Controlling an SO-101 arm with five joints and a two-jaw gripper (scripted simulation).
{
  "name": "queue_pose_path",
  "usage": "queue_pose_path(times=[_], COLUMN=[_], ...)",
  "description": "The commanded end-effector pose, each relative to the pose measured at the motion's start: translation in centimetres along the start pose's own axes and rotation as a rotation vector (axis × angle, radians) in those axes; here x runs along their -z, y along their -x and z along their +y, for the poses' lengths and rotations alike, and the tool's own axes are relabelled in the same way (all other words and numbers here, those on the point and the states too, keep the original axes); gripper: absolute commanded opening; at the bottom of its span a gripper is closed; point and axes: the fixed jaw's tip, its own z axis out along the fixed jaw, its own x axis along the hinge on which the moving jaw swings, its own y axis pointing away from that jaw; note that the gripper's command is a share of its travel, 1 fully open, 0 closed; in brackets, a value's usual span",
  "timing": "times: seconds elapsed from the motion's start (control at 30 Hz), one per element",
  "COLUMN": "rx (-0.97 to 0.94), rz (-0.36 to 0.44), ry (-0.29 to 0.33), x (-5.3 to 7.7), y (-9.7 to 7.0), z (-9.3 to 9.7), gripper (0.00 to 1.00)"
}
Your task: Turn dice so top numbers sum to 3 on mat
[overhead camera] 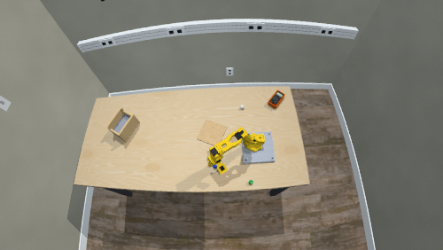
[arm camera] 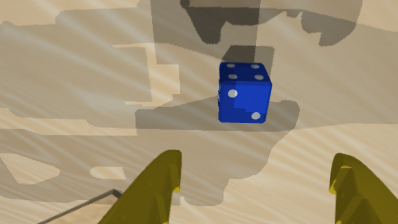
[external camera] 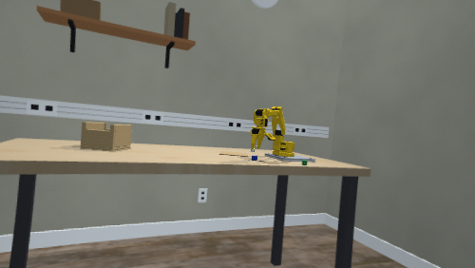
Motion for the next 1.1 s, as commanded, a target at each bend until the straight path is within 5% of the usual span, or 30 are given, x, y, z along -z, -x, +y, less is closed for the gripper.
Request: queue_pose_path(times=[0.0,0.53,1.07], rx=[0.003,0.003,0.003], rz=[-0.001,-0.001,-0.001], ry=[0.009,0.009,0.009], x=[-0.1,-1.0,-3.7], y=[-0.1,-0.1,-0.2], z=[0.0,-0.1,-0.1], gripper=[0.28,0.28,0.28])
